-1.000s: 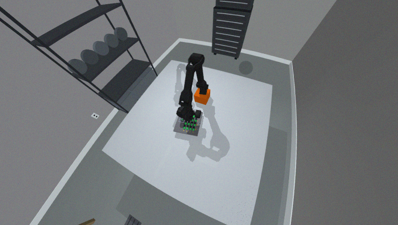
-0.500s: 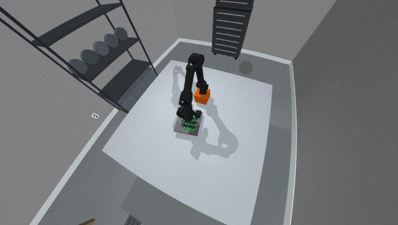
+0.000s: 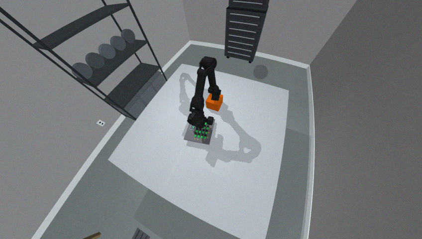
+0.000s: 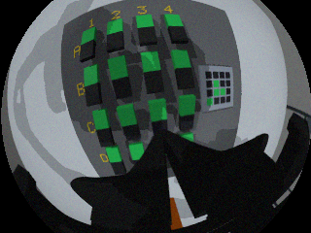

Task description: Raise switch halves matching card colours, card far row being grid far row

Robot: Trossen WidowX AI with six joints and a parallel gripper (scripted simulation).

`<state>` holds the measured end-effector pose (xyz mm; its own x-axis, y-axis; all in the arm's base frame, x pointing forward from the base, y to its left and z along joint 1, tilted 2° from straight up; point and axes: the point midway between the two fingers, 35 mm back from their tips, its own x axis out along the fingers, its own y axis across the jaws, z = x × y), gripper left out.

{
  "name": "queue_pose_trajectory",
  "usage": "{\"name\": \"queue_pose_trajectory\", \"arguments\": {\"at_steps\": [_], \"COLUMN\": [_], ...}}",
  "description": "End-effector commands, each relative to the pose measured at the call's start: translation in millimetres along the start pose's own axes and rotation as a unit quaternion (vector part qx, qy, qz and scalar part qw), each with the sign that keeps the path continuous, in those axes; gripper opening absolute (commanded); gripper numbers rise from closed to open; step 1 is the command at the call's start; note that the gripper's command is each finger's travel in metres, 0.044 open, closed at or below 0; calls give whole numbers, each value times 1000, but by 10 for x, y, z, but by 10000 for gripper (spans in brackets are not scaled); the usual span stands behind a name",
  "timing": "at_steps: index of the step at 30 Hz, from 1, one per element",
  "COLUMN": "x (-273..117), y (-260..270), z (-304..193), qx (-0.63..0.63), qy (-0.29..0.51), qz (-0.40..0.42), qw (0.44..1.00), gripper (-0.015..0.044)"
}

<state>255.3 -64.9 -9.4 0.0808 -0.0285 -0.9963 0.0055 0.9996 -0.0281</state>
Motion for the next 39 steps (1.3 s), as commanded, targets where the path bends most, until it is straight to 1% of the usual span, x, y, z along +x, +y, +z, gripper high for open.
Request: {"name": "queue_pose_trajectory", "arguments": {"at_steps": [1, 3, 4, 7, 10, 12, 13, 16, 17, 39], "x": [-354, -572, -599, -600, -602, -602, -573, -278, -250, -250], "y": [-11, -2, 0, -20, -236, -259, -259, -259, -259, -259], "z": [64, 42, 38, 53, 210, 225, 227, 232, 231, 231], "qx": [-1, -2, -2, -2, -2, -2, -2, -2, -2, -2], "qy": [-4, 2, 3, 3, 2, 2, 3, 14, 15, 15], "qz": [-2, 0, 0, 0, -1, -1, -1, -1, -1, -1], "qw": [1000, 1000, 1000, 1000, 1000, 1000, 1000, 1000, 1000, 1000], "gripper": [0, 0, 0, 0, 0, 0, 0, 0, 0, 0]}}
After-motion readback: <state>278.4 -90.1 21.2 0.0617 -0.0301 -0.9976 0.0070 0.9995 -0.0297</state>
